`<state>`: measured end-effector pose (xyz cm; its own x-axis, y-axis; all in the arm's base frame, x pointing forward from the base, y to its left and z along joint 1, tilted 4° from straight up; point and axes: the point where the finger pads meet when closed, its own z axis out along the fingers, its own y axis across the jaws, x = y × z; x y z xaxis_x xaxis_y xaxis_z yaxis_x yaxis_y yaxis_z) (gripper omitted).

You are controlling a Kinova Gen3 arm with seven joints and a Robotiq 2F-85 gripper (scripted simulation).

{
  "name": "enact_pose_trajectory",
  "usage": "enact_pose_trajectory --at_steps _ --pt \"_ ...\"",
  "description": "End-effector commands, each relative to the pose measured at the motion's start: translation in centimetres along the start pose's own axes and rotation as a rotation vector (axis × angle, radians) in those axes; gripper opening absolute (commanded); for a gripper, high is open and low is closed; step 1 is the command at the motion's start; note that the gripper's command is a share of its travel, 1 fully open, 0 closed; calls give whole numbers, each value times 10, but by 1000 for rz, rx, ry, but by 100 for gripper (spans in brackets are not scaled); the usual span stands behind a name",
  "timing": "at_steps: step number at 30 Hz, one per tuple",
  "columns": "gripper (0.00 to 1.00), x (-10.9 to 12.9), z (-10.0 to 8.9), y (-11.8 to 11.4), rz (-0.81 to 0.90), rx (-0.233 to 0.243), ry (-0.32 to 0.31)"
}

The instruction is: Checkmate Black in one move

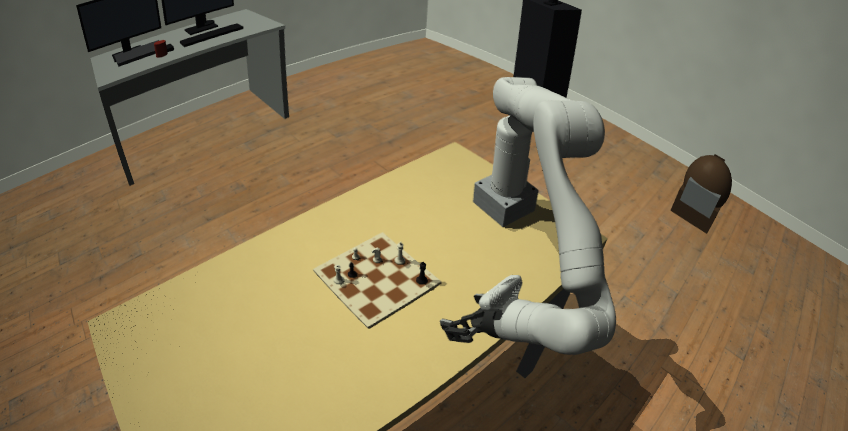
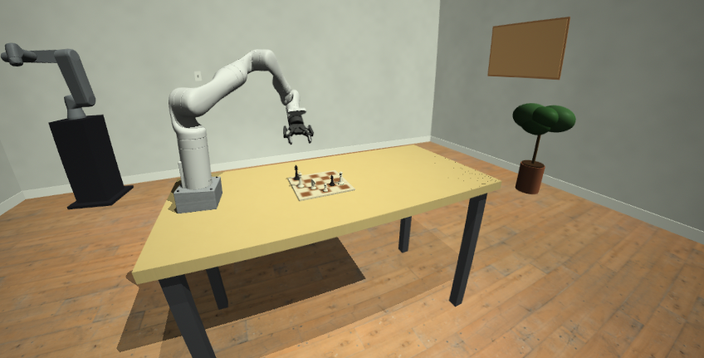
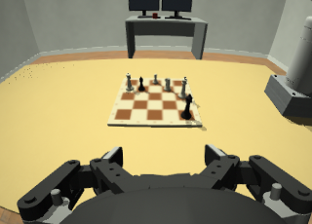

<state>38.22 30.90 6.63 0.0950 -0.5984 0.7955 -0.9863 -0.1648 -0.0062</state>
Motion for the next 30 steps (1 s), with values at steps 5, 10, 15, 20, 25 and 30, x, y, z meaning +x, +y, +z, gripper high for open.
enact_pose_trajectory --at_steps 5,10,15,20,25,30 --pt "100 15 -16 -2 11 9 -16" --pt "100 13 -13 -2 8 6 -12" --pt "100 17 -6 -6 13 -13 -37" --pt "100 30 15 -19 36 -72 -119" --pt "100 54 51 -38 95 -160 -265" --pt "100 74 75 -50 155 -213 -374"
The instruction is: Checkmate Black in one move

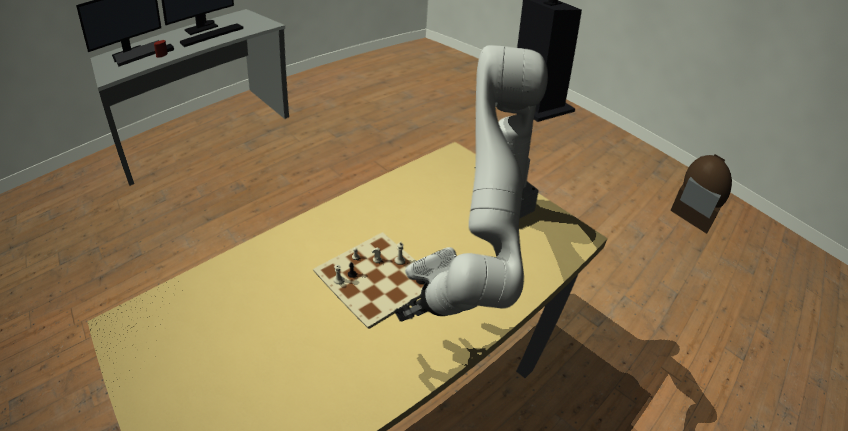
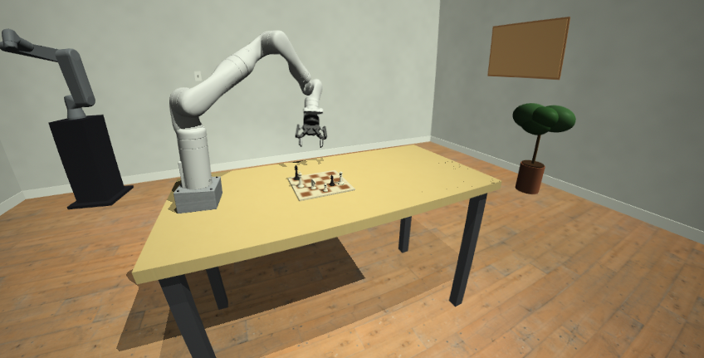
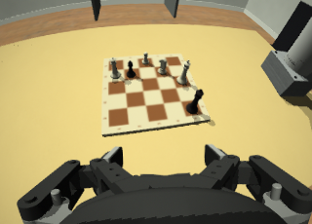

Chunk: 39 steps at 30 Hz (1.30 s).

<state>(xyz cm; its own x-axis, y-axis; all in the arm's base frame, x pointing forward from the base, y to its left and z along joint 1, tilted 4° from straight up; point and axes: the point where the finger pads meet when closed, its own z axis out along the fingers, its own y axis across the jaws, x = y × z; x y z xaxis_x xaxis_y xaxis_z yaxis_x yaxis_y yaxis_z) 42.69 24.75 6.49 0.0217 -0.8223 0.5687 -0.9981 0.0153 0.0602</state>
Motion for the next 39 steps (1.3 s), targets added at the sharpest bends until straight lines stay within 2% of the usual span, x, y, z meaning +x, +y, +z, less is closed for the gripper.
enact_pose_trajectory --at_steps 1,3,4,6,7,9,10,11,14,16,17,18,27,28,35,36,39 --pt "100 36 5 -21 70 -31 -61" --pt "100 55 15 -32 118 -59 -140" --pt "100 55 15 -32 118 -59 -140" --pt "100 74 24 -42 172 -80 -220" --pt "100 74 24 -42 172 -80 -220" --pt "100 95 31 -52 232 -94 -297" --pt "100 95 31 -52 232 -94 -297" --pt "100 105 35 -56 263 -98 -333" --pt "100 105 35 -56 263 -98 -333" --pt "100 126 41 -64 326 -102 -401" --pt "100 126 41 -64 326 -102 -401" --pt "100 136 44 -67 356 -102 -432" --pt "100 136 44 -67 356 -102 -432" --pt "100 146 47 -70 387 -101 -460" --pt "100 146 47 -70 387 -101 -460" --pt "100 156 49 -73 416 -99 -486" --pt "100 156 49 -73 416 -99 -486"
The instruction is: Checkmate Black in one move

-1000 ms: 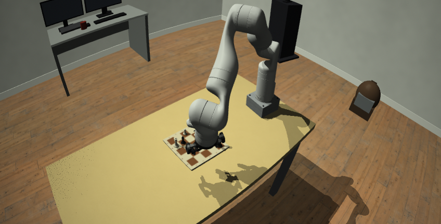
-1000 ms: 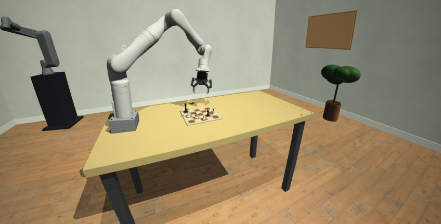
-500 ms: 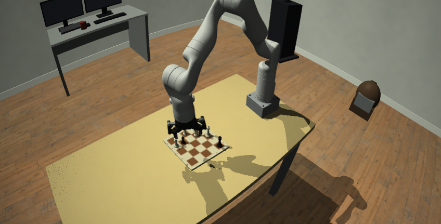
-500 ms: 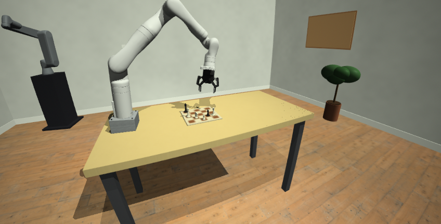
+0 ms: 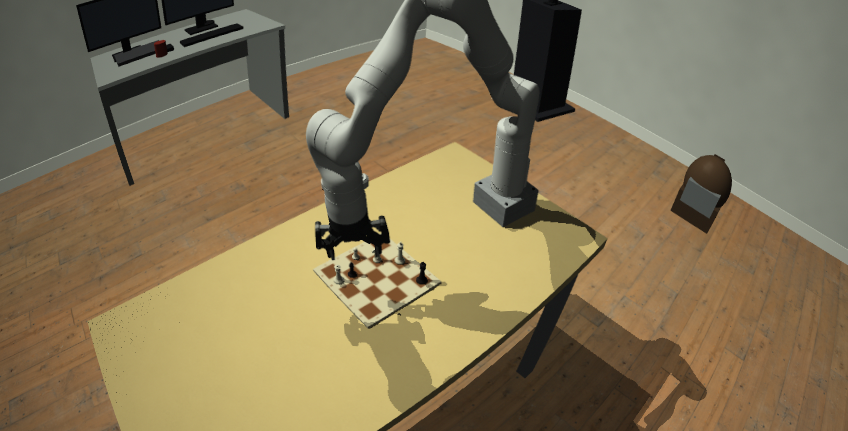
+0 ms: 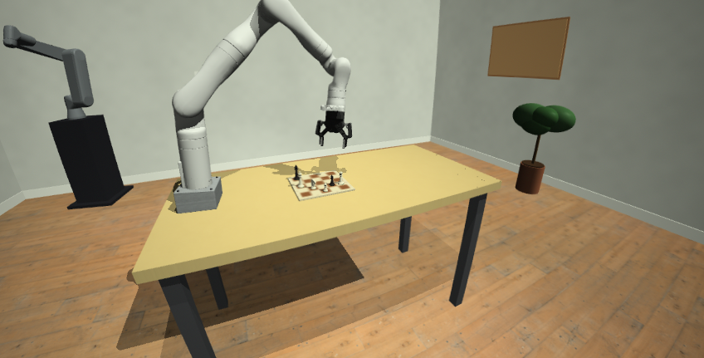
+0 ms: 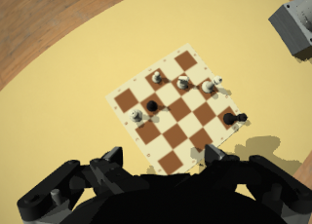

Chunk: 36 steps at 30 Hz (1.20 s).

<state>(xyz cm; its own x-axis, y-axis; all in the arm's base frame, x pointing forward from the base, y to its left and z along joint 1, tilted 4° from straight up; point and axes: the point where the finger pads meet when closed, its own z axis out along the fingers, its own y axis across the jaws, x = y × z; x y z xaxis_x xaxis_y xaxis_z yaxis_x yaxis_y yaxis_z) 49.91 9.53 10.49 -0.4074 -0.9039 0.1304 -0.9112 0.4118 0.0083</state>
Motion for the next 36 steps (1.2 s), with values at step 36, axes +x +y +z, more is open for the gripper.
enact_pose_trajectory --at_steps 36 --pt "100 37 -13 -28 120 27 -109"
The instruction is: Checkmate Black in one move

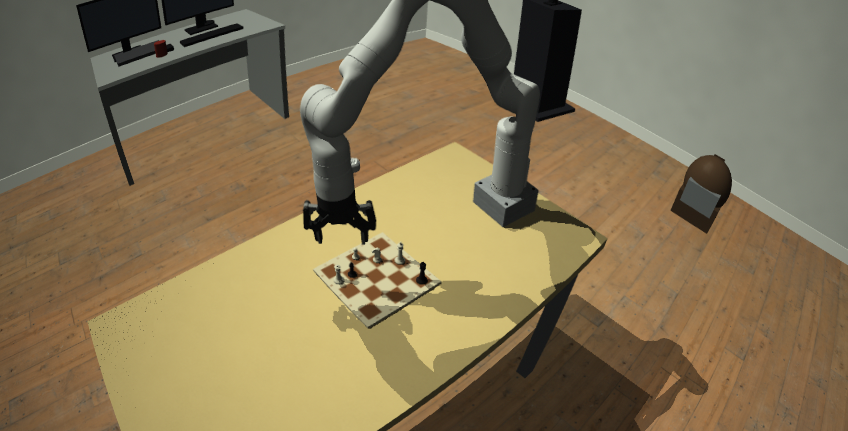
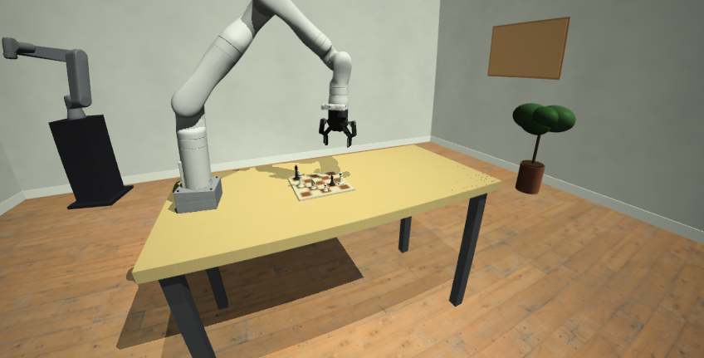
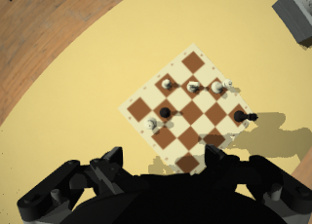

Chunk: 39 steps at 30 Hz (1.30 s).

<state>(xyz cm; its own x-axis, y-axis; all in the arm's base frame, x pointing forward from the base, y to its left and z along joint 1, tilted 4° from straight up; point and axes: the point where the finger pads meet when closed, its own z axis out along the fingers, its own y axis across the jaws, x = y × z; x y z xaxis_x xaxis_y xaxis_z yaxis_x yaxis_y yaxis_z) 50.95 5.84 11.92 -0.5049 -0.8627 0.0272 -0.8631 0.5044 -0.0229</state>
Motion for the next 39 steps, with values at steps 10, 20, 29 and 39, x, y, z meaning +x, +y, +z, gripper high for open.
enact_pose_trajectory --at_steps 10,20,29,39 --pt "100 9 -5 -8 28 10 -20" --pt "100 13 -7 -11 41 14 -32" --pt "100 18 -9 -16 60 20 -48" --pt "100 22 -11 -19 74 26 -60"
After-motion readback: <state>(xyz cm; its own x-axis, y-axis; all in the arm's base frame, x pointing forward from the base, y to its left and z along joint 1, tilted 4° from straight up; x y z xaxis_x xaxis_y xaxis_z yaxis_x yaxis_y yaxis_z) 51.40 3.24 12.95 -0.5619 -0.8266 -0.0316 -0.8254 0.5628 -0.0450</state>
